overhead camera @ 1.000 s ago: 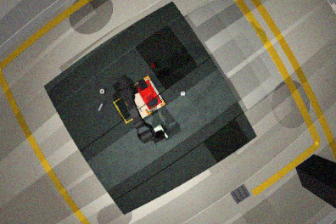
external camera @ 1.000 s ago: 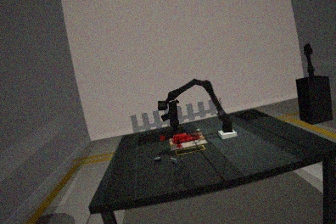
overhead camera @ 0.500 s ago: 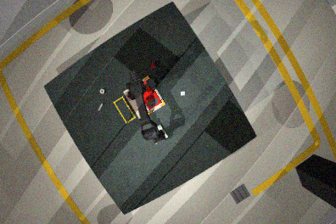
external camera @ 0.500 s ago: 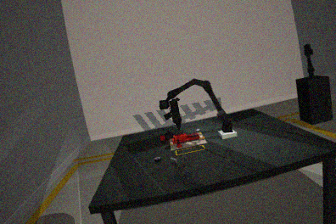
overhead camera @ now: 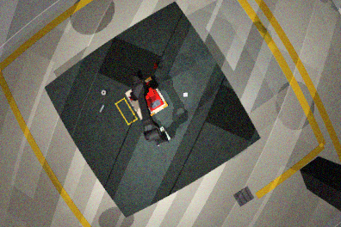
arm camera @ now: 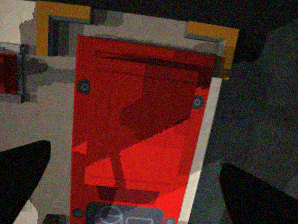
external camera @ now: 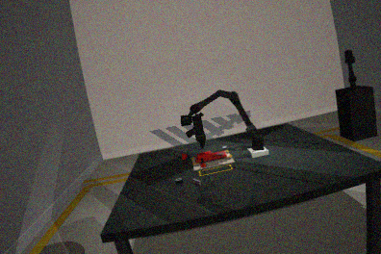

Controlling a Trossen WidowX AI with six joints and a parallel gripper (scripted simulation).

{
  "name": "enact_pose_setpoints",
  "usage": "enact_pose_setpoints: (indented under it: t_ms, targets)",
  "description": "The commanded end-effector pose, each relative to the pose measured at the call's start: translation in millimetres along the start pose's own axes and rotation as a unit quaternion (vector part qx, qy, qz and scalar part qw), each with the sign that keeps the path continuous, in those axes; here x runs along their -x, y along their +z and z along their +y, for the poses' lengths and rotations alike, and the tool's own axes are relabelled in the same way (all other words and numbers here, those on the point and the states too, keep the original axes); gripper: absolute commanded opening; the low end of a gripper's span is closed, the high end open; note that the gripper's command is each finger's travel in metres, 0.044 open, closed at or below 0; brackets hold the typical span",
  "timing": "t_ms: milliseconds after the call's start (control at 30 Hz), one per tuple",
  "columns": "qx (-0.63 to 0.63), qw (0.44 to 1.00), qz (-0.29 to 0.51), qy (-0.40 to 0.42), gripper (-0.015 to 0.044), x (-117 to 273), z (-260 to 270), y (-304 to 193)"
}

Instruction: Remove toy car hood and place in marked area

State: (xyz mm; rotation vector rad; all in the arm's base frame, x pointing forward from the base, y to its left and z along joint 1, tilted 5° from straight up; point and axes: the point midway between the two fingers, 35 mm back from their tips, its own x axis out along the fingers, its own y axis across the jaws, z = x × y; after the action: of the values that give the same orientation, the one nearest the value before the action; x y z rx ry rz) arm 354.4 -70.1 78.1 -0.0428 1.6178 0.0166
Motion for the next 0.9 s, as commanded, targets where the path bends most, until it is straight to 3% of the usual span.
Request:
enact_pose_setpoints:
  t_ms: [0,867]
  targets:
    - [0.003,1.000,0.004,0.004,0.0440,-7,1,-1]
    - [0.003,1.000,0.004,0.004,0.0440,-31,1,-2]
